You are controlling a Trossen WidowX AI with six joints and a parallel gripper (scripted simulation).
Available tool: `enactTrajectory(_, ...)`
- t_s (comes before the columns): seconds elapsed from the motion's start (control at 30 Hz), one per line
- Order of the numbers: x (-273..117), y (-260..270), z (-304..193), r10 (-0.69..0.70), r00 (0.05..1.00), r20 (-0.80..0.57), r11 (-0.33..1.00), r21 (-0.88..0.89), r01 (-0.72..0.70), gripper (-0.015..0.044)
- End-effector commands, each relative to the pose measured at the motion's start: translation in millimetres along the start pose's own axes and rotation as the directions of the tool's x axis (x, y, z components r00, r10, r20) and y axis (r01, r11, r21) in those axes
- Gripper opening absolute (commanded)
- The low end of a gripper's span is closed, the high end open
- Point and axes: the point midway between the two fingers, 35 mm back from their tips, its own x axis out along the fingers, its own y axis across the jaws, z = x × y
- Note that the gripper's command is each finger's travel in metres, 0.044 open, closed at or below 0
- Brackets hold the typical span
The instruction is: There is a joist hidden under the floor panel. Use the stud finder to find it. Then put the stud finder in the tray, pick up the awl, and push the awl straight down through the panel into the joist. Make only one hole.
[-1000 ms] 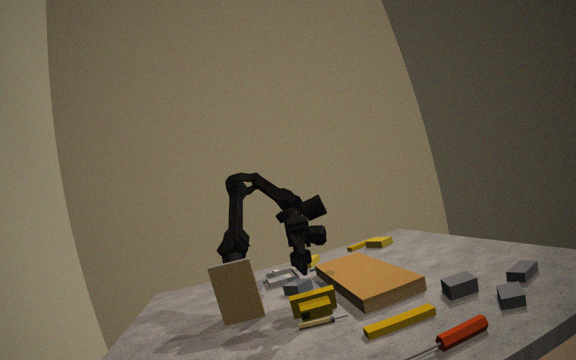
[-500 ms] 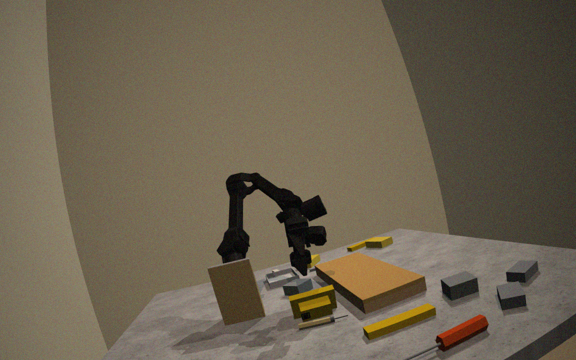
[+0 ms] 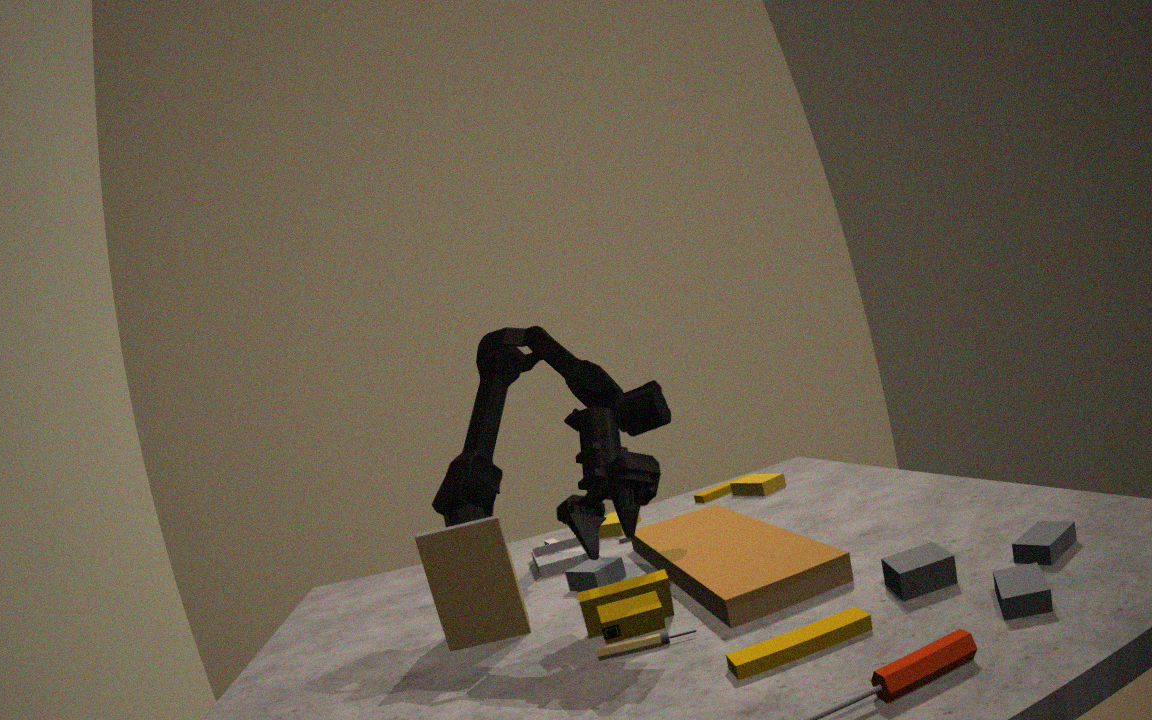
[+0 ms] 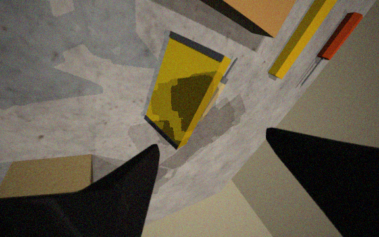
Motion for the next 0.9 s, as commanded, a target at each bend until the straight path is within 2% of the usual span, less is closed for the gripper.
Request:
enactTrajectory(0.0, 34.0, -19.0, -5.7, 0.296, 0.936, 0.188, 0.818, -0.557, -0.147, 0.044)
enactTrajectory(0.2, 51.0, -28.6, -9.8, 0.398, 0.858, 0.323, 0.692, -0.72, -0.05, 0.044)
enactTrajectory(0.43, 63.8, -35.4, -13.3, 0.446, 0.785, 0.431, 0.533, -0.832, 0.153, 0.044)
enactTrajectory(0.87, 64.8, -35.9, -13.6, 0.449, 0.779, 0.438, 0.524, -0.835, 0.169, 0.044)
